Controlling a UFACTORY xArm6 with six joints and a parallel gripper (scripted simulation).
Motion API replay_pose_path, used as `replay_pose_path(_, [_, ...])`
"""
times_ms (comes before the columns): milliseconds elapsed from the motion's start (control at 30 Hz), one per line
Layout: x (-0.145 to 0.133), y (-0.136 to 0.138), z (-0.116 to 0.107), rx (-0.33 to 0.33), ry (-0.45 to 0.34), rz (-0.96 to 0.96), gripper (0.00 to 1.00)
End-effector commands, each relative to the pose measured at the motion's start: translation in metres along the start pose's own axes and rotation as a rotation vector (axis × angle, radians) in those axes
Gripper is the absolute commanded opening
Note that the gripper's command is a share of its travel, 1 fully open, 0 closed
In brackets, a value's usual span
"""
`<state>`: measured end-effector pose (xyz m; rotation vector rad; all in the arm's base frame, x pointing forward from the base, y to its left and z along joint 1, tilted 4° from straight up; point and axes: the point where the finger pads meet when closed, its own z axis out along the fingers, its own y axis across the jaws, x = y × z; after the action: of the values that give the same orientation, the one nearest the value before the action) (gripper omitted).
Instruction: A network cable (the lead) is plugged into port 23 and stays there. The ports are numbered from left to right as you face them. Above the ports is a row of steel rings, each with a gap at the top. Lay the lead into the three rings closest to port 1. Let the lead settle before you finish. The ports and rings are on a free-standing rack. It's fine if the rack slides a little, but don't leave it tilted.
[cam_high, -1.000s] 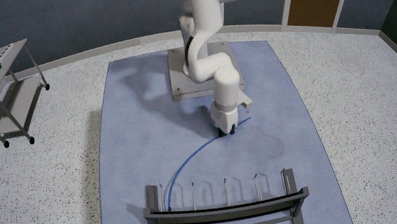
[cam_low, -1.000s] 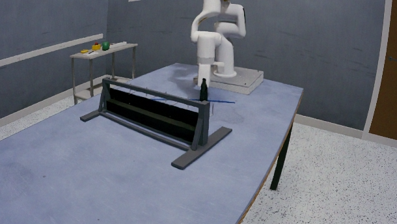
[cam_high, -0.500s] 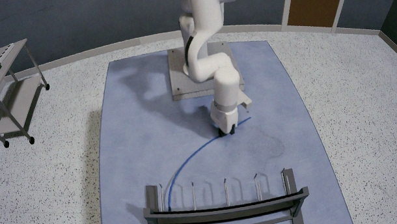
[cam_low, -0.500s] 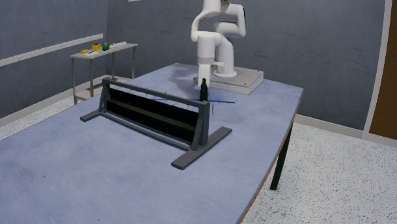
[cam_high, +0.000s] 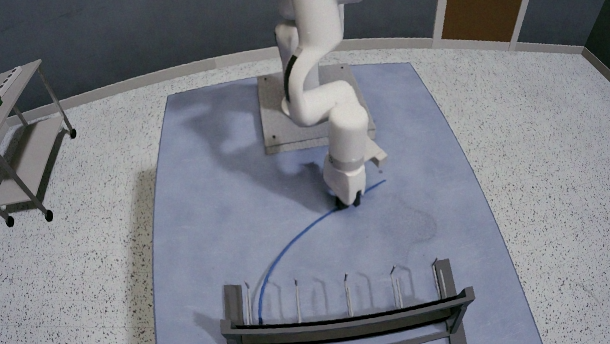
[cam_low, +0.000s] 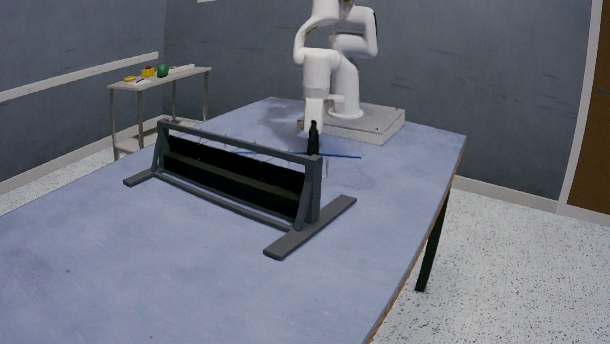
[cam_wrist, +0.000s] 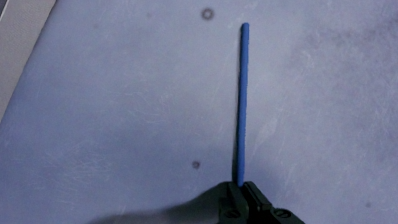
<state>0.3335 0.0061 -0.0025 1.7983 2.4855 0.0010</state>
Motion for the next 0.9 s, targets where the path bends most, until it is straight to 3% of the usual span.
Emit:
replay_pose_path(0, [0.000, 0.002, -0.003, -0.004, -0.001, 0.000, 0.00])
replay_pose_path(867, [0.000, 0.002, -0.026, -0.004, -0.001, 0.000, 0.00])
